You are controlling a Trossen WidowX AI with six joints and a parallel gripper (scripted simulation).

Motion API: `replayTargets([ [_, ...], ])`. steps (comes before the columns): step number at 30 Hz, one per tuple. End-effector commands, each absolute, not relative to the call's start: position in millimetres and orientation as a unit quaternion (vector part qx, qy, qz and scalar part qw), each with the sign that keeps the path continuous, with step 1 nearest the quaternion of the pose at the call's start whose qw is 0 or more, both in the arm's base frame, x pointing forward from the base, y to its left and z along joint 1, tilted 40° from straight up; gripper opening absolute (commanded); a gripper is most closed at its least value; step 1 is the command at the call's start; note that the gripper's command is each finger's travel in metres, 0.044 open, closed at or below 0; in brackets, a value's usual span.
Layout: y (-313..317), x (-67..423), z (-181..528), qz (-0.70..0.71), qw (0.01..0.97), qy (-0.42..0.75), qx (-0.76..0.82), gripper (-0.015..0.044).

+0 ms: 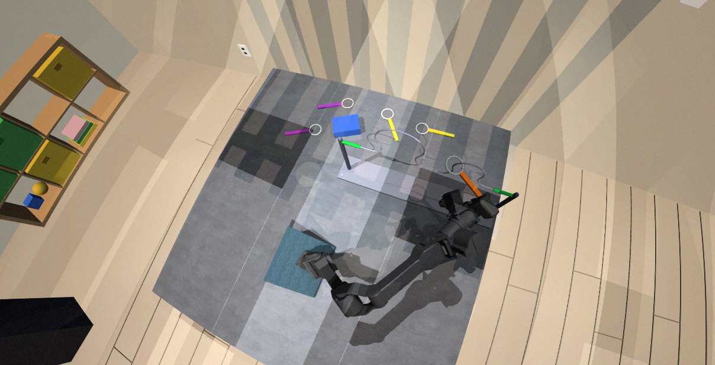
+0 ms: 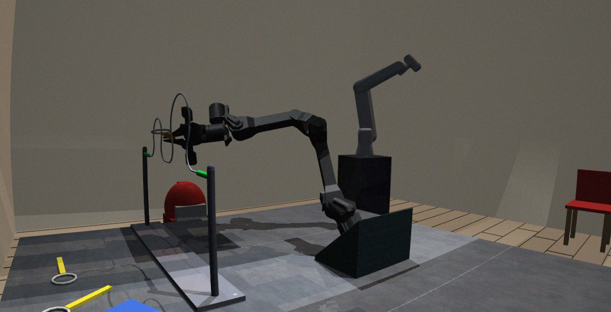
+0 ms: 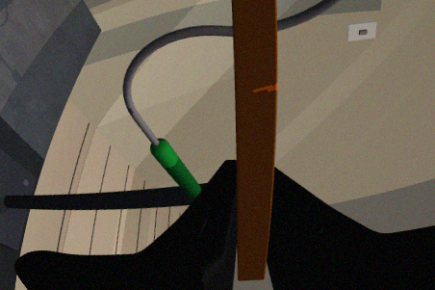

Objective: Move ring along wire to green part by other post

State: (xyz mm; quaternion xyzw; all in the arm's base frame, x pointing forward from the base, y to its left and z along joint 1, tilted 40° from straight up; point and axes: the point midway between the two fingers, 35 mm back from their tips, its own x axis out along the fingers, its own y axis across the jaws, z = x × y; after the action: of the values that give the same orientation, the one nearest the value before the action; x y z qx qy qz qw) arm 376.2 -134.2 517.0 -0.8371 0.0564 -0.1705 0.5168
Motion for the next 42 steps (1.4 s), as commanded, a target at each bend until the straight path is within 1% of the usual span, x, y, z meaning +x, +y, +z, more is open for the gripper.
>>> replayTargets([
  [1, -131, 376, 521, -0.178, 0.478, 0.045, -0.859, -0.015],
  [13, -124, 375, 529, -0.198, 0.39, 0.022, -0.899, -0.015],
  [23, -127, 375, 528, -0.202, 0.365, 0.017, -0.909, -0.015],
  [33, -142, 378, 517, -0.194, 0.4, 0.029, -0.895, -0.015],
  [42, -159, 382, 496, -0.175, 0.473, 0.052, -0.862, -0.015],
])
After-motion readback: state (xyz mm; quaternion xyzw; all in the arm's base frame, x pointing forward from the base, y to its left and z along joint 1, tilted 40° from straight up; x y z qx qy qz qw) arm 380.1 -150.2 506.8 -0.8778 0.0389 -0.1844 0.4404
